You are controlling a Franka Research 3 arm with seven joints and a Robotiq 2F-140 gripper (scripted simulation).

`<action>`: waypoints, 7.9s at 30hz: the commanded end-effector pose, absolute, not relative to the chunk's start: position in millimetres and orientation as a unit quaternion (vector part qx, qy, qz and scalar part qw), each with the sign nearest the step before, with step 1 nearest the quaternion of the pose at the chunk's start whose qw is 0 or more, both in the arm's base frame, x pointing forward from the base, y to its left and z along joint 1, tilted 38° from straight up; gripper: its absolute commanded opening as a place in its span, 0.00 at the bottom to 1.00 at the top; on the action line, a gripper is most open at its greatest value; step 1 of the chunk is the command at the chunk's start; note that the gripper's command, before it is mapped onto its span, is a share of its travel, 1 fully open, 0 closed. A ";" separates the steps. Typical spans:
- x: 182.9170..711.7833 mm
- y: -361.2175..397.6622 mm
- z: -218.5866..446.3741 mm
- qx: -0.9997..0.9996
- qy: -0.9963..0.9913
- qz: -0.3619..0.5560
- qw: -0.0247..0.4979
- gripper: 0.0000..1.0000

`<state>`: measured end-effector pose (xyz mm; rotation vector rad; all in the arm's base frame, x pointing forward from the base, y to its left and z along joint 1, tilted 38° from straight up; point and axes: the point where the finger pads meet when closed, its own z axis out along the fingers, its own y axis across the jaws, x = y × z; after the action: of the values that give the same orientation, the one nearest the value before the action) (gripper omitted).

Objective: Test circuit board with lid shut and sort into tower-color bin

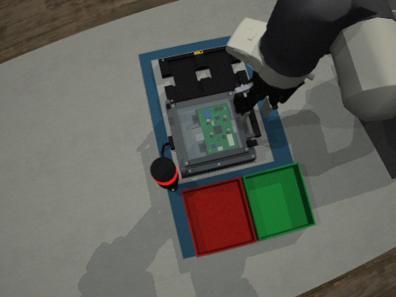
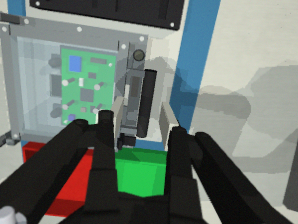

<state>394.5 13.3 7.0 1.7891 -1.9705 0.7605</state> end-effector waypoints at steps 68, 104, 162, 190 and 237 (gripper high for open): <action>386.4 48.4 50.3 0.629 -0.705 0.268 0.189 0.00; 386.0 51.6 54.5 0.629 -0.705 0.268 0.189 0.00; 400.9 111.8 12.3 0.629 -0.705 0.268 0.189 0.00; 404.9 76.4 -32.8 0.629 -0.705 0.268 0.189 0.00; 406.8 58.7 -53.7 0.629 -0.705 0.268 0.189 0.00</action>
<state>406.5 60.8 -53.5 1.7667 -1.9840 0.7523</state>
